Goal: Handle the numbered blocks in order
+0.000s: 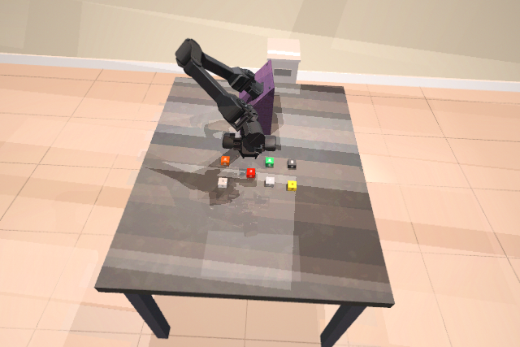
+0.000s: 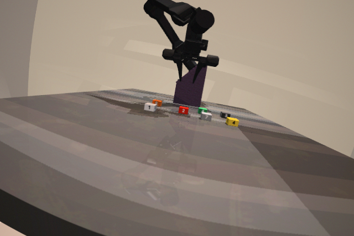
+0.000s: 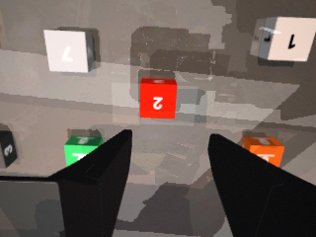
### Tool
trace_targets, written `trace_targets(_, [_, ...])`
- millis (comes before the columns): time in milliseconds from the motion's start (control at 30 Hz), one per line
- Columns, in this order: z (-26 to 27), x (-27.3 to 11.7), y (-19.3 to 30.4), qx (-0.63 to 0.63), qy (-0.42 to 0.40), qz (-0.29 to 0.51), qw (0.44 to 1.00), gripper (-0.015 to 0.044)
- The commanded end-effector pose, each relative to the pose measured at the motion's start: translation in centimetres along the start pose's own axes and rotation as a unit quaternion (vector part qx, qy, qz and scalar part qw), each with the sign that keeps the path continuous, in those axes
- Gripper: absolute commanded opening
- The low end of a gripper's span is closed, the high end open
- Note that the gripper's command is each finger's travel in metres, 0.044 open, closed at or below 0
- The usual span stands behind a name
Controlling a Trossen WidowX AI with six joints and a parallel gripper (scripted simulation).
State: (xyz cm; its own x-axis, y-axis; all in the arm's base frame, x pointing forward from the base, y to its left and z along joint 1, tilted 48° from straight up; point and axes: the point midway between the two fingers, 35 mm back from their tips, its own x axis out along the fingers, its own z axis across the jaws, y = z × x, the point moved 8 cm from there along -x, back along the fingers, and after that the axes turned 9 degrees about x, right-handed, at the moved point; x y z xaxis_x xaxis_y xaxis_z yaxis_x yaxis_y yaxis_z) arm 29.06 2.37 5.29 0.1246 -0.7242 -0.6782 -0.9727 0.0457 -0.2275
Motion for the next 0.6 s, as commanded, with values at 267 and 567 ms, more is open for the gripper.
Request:
trace_targets(267, [-0.5,6.3,1.0,-0.008,0.012,0.015,1.0,0.04])
trace_targets(567, [-0.5,7.8,1.1,-0.008,0.012,0.015,1.0,0.04])
